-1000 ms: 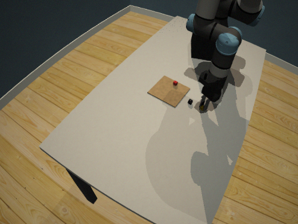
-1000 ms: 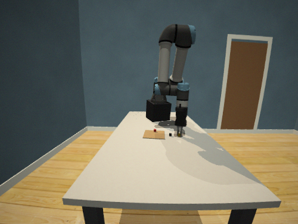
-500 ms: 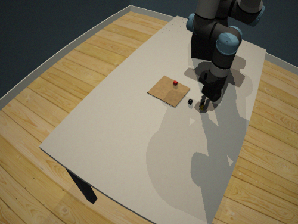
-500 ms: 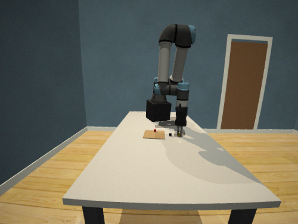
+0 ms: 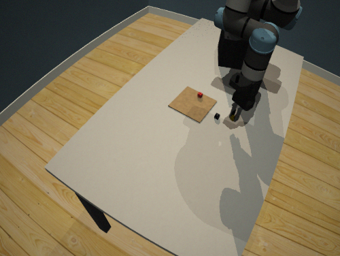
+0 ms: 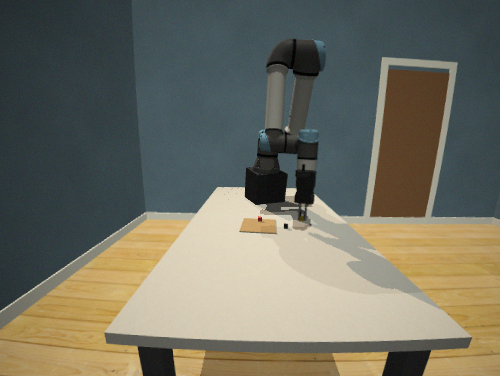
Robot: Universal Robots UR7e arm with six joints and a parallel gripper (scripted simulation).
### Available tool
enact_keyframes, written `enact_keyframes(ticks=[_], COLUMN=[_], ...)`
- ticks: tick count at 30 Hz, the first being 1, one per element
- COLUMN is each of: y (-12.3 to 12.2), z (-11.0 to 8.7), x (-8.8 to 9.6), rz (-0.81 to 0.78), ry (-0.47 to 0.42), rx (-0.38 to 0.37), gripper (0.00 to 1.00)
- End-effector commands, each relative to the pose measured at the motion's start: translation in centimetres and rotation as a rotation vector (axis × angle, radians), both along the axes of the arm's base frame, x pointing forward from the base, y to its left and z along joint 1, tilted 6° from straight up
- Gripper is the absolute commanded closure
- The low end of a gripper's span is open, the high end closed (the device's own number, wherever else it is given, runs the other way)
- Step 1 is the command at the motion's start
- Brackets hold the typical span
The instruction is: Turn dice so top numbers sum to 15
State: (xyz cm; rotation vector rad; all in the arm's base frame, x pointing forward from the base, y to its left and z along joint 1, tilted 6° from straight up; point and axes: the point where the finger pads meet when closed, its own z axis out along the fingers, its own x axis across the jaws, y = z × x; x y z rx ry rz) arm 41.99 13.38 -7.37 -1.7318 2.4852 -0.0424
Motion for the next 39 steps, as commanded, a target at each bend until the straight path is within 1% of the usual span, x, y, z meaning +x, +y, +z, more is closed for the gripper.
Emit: enact_keyframes(ticks=[1, 2, 10, 16, 36, 39], y=[-0.2, -0.2, -0.3, -0.3, -0.4, -1.1], z=[2.1, 2.1, 4.9, 6.1, 6.4, 6.4], x=[-0.5, -0.5, -0.8, -0.9, -0.9, -0.9], rz=[-0.001, -0.001, -0.001, -0.001, 0.001, 0.011], ry=[0.009, 0.009, 0.009, 0.009, 0.009, 0.009], rx=[0.001, 0.001, 0.001, 0.001, 0.000, -0.001], gripper=[0.66, 0.66, 0.66, 0.66, 0.66, 0.66])
